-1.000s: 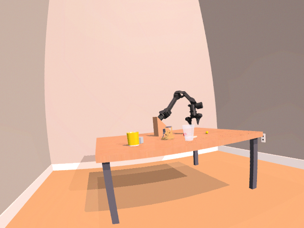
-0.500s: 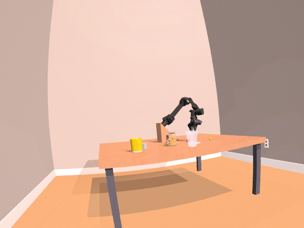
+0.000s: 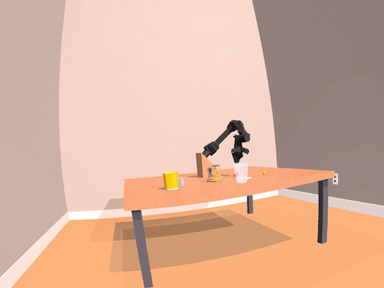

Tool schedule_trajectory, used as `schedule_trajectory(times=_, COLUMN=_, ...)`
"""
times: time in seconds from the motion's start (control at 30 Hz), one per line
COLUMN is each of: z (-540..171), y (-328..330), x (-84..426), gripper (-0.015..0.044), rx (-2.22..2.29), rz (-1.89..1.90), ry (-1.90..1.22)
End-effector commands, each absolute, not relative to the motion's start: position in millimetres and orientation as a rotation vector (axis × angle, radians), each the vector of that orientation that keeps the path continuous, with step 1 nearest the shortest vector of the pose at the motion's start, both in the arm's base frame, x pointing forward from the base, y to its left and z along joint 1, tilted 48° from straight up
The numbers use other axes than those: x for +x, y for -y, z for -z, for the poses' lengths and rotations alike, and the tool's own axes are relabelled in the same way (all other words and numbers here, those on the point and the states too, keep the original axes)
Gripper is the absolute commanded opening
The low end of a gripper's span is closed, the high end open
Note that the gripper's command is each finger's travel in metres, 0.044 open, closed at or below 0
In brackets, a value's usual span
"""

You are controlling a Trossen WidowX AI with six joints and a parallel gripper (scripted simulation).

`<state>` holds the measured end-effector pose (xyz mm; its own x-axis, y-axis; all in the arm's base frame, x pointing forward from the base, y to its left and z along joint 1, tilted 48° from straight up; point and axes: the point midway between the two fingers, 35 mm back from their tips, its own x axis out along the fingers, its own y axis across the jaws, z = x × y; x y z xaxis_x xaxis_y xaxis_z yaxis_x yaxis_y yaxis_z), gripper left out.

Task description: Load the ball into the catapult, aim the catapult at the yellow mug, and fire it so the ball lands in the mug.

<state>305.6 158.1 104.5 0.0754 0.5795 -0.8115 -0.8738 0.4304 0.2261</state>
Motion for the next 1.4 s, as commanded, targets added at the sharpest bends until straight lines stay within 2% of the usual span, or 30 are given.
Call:
schedule_trajectory(times=0.0, z=-94.8, y=-143.9, x=312.2, gripper=0.044, rx=-0.243, rz=-1.064, ry=-1.086)
schedule_trajectory(times=0.73, z=-41.8, y=-70.5, x=323.9, gripper=0.044, rx=0.394, rz=-0.706, ry=-1.464)
schedule_trajectory(times=1.37, z=-9.3, y=-19.1, x=319.1, gripper=0.044, rx=0.91, rz=-0.398, ry=-1.652)
